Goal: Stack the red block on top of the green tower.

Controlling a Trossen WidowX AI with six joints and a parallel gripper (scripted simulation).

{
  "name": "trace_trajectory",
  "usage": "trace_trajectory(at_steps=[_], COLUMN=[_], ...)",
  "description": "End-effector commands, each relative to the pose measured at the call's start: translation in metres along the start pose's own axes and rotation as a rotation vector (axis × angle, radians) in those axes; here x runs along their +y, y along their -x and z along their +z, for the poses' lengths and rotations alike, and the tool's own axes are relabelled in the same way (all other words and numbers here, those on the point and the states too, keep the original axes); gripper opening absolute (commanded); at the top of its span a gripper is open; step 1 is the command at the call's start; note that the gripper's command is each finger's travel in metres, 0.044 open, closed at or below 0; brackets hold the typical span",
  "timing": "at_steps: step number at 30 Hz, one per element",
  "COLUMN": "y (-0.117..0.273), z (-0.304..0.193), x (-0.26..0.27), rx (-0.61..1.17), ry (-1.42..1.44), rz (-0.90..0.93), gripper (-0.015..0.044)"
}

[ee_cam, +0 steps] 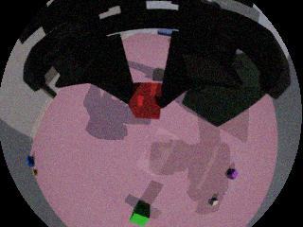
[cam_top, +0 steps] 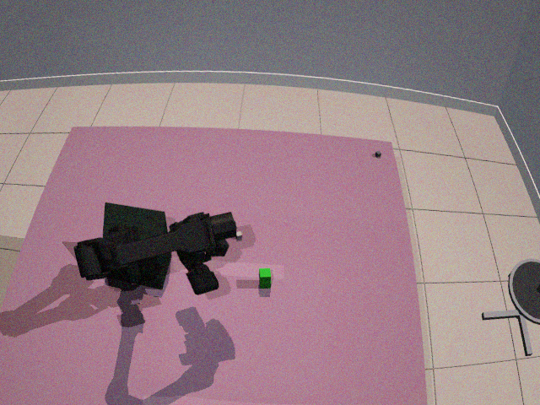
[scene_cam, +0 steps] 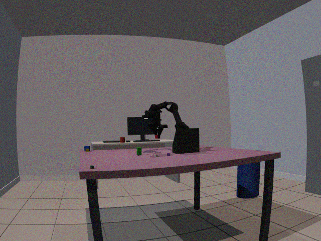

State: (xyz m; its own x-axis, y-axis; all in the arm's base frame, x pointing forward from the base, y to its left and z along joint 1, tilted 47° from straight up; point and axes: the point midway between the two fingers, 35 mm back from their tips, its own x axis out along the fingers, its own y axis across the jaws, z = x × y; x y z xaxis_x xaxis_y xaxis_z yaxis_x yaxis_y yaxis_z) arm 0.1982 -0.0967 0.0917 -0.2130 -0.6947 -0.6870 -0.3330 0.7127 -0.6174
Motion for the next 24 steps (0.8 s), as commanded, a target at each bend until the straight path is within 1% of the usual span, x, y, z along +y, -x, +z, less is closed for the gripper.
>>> trace_trajectory(at_steps=[1, 11, 24], y=[0.003, 0.01, 0.009], z=[0.014, 0.059, 0.118], x=[-0.001, -0.01, -0.011], rx=[0.006, 0.001, -0.005], ry=[0.013, 0.005, -0.032], rz=[0.018, 0.011, 0.024], gripper=[0.0, 0.0, 0.0])
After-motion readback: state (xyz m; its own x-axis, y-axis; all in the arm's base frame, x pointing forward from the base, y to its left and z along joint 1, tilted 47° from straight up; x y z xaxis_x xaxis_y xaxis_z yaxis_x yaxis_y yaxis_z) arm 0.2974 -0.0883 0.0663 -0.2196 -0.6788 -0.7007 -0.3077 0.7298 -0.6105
